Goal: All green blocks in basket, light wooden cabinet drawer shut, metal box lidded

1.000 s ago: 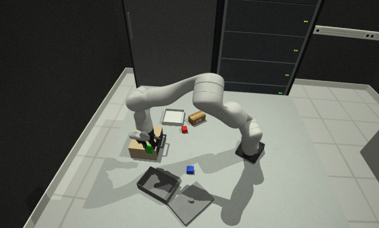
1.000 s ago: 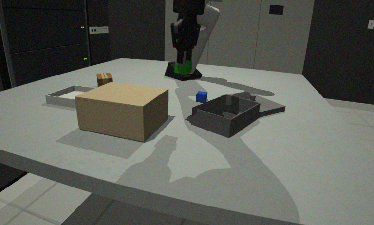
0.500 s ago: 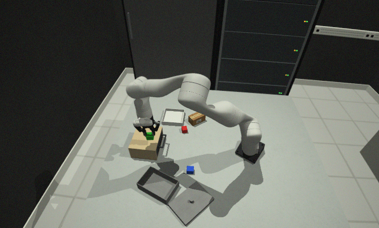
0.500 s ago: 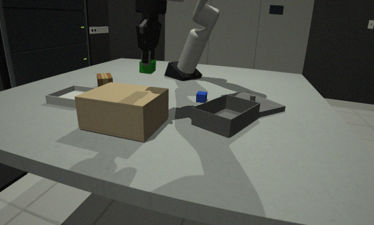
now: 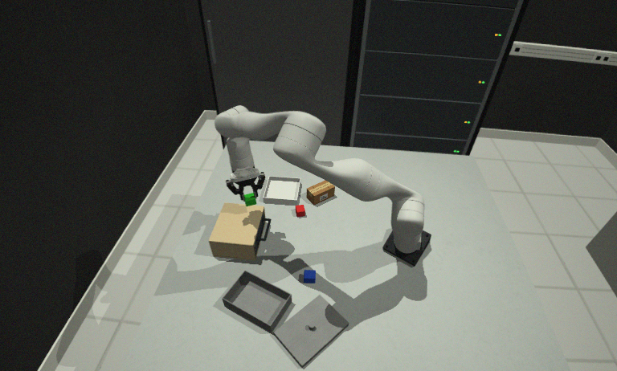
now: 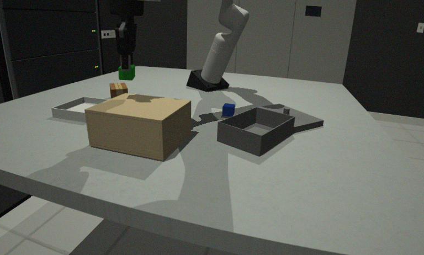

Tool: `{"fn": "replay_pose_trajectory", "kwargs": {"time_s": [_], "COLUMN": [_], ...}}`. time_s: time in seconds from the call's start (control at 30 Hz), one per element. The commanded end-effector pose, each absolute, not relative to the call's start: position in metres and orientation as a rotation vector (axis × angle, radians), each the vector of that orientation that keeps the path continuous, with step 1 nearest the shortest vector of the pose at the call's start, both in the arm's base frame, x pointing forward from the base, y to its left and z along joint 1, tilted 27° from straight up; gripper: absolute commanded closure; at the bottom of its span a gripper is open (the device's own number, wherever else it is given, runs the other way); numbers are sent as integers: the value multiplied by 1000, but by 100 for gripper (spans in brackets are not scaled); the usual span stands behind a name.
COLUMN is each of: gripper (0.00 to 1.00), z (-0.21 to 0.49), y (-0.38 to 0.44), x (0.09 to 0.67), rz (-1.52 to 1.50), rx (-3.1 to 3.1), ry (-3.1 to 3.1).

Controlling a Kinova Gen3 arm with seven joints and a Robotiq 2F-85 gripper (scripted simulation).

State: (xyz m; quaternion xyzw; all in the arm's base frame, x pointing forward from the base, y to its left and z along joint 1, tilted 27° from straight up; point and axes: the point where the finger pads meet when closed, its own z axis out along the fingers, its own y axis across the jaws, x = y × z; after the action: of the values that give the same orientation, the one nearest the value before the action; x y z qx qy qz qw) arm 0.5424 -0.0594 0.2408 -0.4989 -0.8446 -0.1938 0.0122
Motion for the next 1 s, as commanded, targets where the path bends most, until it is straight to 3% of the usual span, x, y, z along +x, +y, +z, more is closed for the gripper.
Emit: {"fn": "replay_pose_trajectory", "kwargs": {"time_s": [0.0, 0.97], "gripper": [90, 90], "z": [225, 171], "y": [-97, -223], "x": [543, 525], "rz": [-622, -710], "rx": [-1493, -1074], "ry": [-2658, -2911]}}
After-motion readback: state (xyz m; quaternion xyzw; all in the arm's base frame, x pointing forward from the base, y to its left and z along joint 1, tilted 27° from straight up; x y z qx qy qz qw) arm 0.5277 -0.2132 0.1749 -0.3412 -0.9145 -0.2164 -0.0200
